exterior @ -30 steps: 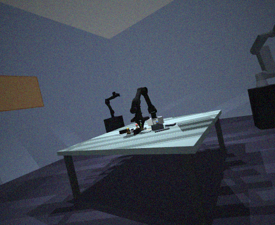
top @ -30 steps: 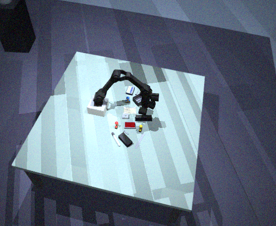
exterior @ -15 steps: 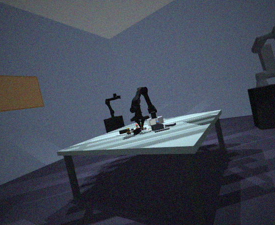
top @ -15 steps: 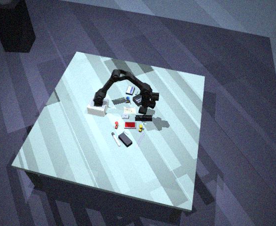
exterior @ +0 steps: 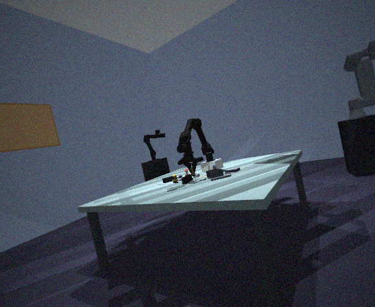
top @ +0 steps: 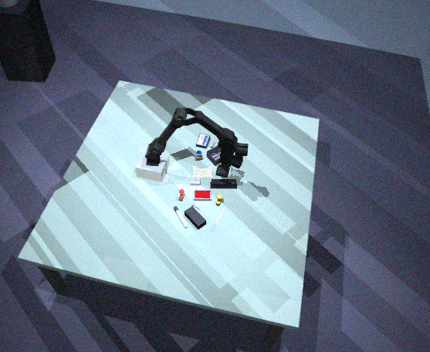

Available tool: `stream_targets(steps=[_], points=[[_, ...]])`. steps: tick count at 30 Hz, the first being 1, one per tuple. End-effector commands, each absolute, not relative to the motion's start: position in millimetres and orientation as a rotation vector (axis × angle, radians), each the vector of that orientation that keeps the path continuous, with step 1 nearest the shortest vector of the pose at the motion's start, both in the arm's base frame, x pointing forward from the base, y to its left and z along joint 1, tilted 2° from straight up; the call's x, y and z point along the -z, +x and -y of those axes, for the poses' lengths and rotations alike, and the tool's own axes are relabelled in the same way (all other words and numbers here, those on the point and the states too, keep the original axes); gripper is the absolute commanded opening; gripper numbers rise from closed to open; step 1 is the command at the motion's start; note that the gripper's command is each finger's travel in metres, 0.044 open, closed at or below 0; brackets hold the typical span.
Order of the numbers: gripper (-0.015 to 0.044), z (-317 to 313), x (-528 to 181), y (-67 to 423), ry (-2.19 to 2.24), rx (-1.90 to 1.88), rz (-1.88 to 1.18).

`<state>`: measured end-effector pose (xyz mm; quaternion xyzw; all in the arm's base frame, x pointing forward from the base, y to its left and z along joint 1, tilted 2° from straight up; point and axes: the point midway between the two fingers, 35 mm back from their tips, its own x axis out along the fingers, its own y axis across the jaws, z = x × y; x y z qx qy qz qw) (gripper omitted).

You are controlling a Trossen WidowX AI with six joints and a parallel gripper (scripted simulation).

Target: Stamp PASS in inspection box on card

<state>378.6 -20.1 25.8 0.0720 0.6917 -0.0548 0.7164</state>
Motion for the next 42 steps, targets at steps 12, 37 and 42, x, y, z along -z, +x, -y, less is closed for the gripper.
stream_targets(steps=[12, 37, 42], points=[[0.0000, 20.2, -35.3, 379.4, 0.160, 0.118, -1.526], [0.0000, 20.4, -47.6, 378.3, 0.160, 0.118, -1.526], [0.0000, 20.5, -50.1, 378.0, 0.160, 0.118, -1.526]])
